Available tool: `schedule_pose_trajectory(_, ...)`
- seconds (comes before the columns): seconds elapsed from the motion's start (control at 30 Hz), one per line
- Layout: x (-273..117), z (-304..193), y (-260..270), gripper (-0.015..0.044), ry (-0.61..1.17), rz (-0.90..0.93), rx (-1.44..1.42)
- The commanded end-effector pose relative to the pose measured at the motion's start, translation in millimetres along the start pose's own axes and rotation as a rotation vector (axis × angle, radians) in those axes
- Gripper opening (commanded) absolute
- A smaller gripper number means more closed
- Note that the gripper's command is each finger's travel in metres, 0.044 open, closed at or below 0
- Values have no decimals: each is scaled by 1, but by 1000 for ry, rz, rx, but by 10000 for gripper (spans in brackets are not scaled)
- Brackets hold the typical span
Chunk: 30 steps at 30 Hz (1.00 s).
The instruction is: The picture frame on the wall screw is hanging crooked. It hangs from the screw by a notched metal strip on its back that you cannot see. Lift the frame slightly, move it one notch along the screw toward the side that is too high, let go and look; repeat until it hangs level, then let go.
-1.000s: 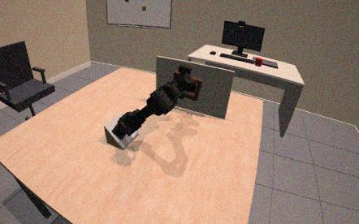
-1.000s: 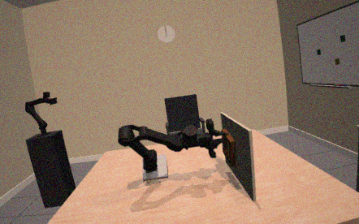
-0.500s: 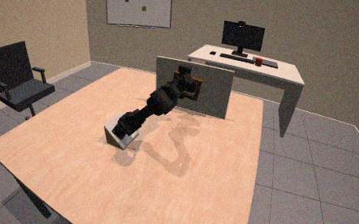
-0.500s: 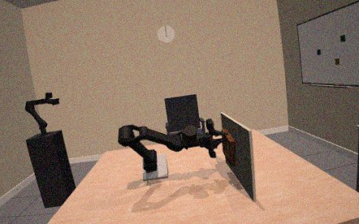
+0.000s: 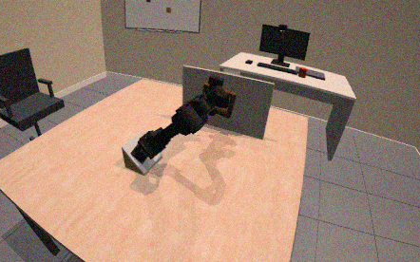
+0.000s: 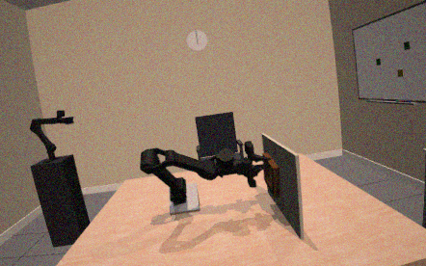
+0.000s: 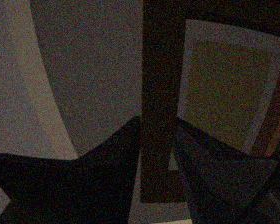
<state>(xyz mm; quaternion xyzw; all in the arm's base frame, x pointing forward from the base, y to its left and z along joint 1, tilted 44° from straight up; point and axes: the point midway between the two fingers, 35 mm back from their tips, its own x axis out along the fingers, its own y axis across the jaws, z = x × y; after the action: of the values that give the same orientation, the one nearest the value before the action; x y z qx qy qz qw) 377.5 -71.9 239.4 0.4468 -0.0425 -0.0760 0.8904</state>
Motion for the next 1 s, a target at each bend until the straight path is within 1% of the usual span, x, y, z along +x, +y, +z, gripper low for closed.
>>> schedule_pose_trajectory(0.0,0,-1,2,0,3,9,4)
schedule_pose_trajectory(0.97,0,-1,-3,0,3,9,4)
